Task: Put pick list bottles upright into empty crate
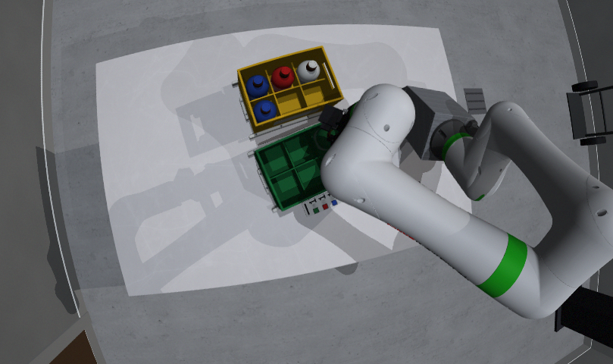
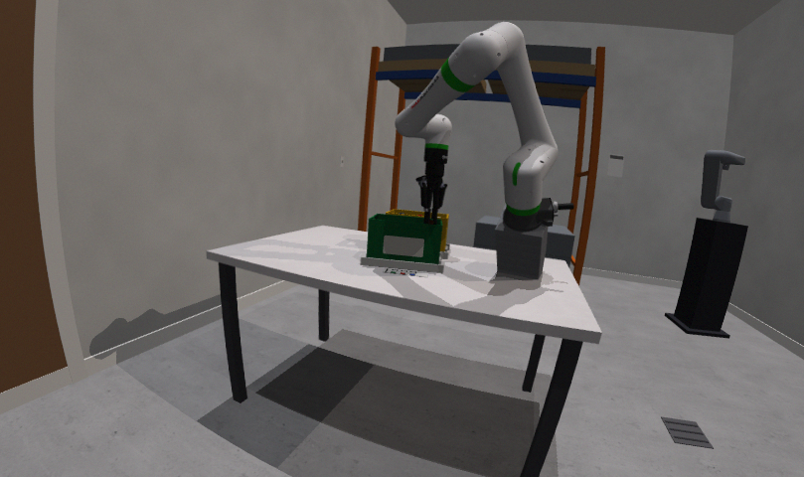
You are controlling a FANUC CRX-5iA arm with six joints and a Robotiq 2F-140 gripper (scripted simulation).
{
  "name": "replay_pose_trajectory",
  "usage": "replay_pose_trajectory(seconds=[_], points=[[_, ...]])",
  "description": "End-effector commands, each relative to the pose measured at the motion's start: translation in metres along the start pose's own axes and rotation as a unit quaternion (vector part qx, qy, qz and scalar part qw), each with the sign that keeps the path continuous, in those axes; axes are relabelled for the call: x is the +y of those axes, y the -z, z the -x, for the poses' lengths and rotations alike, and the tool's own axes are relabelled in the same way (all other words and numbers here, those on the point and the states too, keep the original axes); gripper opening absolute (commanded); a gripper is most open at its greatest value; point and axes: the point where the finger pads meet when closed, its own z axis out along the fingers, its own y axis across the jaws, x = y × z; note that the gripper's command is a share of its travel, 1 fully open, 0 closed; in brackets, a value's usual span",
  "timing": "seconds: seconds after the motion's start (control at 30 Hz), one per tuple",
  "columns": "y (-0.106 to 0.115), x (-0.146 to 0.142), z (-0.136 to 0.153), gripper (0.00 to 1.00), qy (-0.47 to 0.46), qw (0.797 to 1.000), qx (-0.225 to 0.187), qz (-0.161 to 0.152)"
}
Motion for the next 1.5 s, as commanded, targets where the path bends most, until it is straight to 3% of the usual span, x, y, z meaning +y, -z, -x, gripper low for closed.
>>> replay_pose_trajectory(seconds=[0.0,1.4,1.43,1.47], points=[[0.000,0.000,0.000,0.10,0.000,1.000,0.001,0.000],[-0.015,0.000,0.000,0.10,0.000,1.000,0.001,0.000],[-0.017,0.000,-0.001,0.44,0.000,1.000,0.001,0.000],[-0.017,0.000,-0.001,0.44,0.000,1.000,0.001,0.000]])
